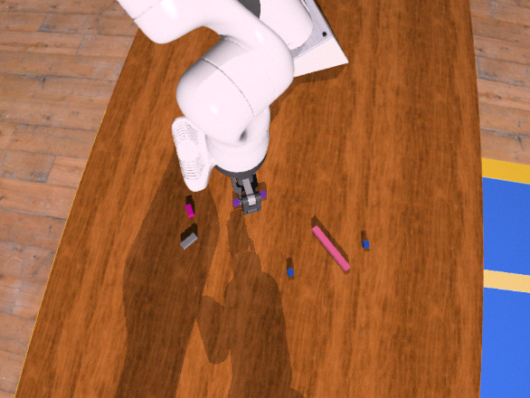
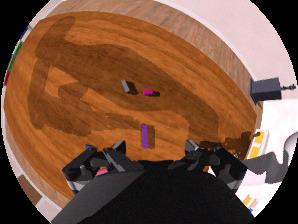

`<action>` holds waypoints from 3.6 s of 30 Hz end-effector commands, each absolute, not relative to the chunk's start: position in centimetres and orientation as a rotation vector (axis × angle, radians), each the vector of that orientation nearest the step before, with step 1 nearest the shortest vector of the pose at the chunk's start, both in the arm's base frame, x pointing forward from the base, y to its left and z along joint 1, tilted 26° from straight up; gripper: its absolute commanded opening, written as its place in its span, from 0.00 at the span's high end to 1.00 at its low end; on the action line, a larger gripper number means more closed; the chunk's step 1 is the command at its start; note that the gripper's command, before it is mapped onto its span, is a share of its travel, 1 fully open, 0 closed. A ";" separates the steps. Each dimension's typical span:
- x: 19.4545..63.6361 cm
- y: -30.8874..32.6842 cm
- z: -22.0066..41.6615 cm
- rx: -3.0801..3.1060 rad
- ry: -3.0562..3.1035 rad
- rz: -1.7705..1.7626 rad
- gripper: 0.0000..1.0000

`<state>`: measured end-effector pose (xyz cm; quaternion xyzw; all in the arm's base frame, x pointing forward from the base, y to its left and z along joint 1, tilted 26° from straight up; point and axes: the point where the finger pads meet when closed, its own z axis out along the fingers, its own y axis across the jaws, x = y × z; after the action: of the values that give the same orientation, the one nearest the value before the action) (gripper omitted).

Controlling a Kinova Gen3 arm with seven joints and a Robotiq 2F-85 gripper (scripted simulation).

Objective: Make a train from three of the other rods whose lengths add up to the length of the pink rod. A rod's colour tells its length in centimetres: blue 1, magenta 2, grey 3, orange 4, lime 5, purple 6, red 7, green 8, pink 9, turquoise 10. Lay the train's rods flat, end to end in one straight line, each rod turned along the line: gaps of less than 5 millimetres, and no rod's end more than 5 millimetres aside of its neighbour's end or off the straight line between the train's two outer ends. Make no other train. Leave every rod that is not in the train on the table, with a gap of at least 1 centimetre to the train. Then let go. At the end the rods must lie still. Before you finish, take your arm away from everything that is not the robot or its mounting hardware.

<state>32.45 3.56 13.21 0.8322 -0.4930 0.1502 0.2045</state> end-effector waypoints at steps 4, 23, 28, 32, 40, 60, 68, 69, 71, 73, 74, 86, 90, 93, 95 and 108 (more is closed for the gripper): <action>32.3 3.3 13.2 2.328 -1.363 0.417 0.00; 32.4 1.9 12.9 2.432 -1.161 0.420 0.00; 32.4 1.5 12.7 2.463 -1.094 0.420 0.00; 32.4 1.2 12.6 2.491 -1.026 0.419 0.00; 32.4 0.8 12.5 2.517 -0.959 0.417 0.00; 32.2 0.0 12.1 2.585 -0.762 0.409 0.00; 32.1 -0.2 12.0 2.603 -0.699 0.405 0.00; 32.1 -0.2 12.0 2.603 -0.699 0.405 0.00; 32.0 -0.5 11.9 2.620 -0.638 0.401 0.00; 32.0 -0.5 11.9 2.620 -0.638 0.401 0.00; 32.0 -0.5 11.9 2.620 -0.638 0.401 0.00; 31.7 -0.8 11.6 2.648 -0.520 0.392 0.00; 31.6 -1.0 11.5 2.660 -0.464 0.387 0.00; 31.6 -1.0 11.5 2.660 -0.464 0.387 0.00; 31.4 -1.1 11.4 2.671 -0.410 0.382 0.00; 31.1 -1.3 11.2 2.688 -0.310 0.373 0.00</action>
<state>31.30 -1.21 11.22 0.9630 -0.1142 0.1343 0.2040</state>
